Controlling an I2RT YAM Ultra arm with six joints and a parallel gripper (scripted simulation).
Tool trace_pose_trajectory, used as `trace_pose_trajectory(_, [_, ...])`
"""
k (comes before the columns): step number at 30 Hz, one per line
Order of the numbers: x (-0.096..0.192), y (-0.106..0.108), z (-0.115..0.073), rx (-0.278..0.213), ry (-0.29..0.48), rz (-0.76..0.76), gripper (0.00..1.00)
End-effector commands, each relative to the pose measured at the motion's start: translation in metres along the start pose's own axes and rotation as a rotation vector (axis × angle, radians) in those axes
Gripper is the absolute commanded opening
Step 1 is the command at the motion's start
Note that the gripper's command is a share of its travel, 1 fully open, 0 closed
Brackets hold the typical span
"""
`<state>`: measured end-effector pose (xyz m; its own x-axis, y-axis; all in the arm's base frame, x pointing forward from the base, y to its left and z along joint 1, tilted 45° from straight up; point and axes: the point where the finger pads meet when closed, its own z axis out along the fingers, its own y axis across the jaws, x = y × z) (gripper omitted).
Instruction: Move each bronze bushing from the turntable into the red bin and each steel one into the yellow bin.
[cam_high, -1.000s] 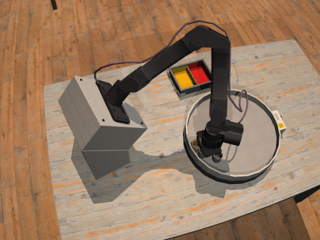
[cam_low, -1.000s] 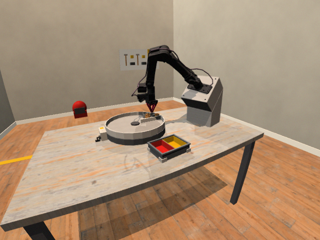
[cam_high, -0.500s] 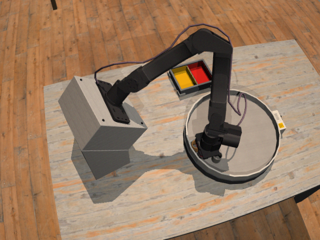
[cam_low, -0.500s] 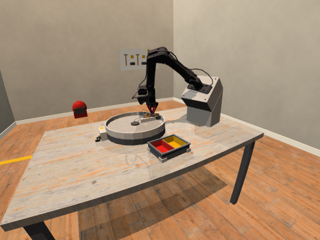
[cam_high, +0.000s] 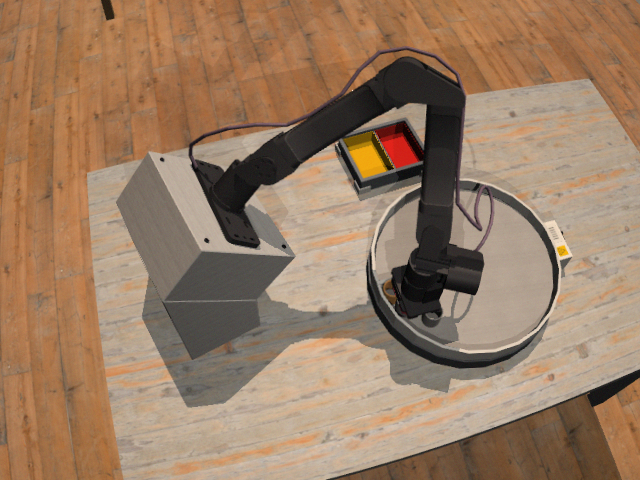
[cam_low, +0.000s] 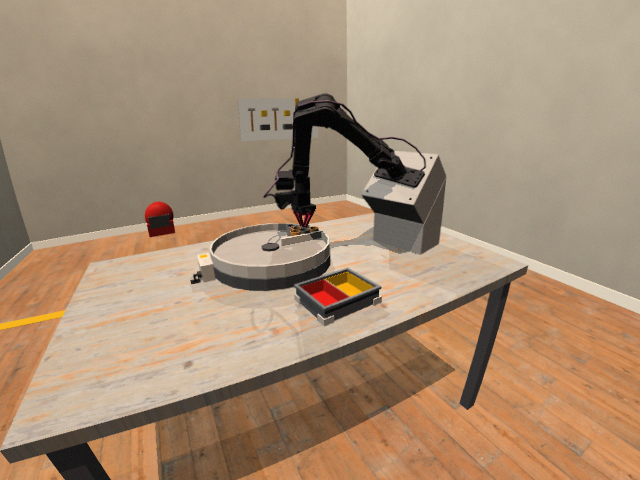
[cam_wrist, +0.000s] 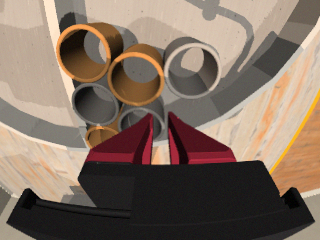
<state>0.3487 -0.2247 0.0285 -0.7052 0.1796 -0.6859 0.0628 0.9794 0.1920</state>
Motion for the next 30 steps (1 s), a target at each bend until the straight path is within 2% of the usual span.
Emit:
trace_pose_trajectory(1, [-0.0043, -0.0061, -0.0033, 0.018, -0.010, 0.000, 0.14])
trace_pose_trajectory(30, [-0.0046, -0.0048, 0.0009, 0.015, -0.007, -0.001, 0.14])
